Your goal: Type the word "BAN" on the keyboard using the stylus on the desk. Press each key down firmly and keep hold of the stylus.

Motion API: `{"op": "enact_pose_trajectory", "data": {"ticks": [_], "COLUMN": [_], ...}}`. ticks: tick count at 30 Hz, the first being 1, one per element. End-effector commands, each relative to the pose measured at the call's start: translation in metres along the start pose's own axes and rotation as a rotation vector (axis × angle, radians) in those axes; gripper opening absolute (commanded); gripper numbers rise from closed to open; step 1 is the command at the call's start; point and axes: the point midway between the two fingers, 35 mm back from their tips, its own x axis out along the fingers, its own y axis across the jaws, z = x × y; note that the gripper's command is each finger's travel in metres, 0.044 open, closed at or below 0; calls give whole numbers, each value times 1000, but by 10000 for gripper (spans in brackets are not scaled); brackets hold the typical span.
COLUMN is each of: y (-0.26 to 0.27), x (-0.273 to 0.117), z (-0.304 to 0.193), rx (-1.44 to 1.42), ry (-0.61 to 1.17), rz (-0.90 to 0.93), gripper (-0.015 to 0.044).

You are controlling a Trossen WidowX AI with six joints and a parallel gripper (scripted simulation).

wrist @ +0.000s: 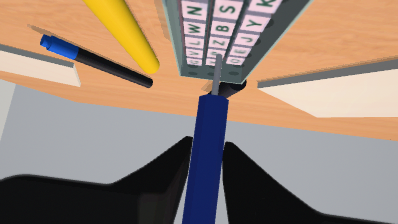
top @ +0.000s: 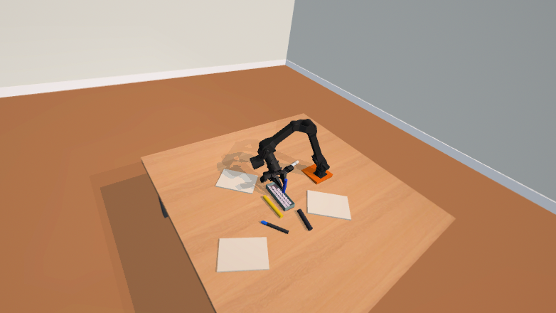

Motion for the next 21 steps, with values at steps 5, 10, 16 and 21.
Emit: {"op": "enact_pose_trajectory", "data": {"ticks": [5,10,16,21], "y": [0,0,0,0], "x": [3,4,5,7], "z": [3,4,7,9], "rx": [-4,-4,-4,-4], "ry": [6,6,6,6], "rz": [2,2,2,2], "gripper": [81,81,81,81]}}
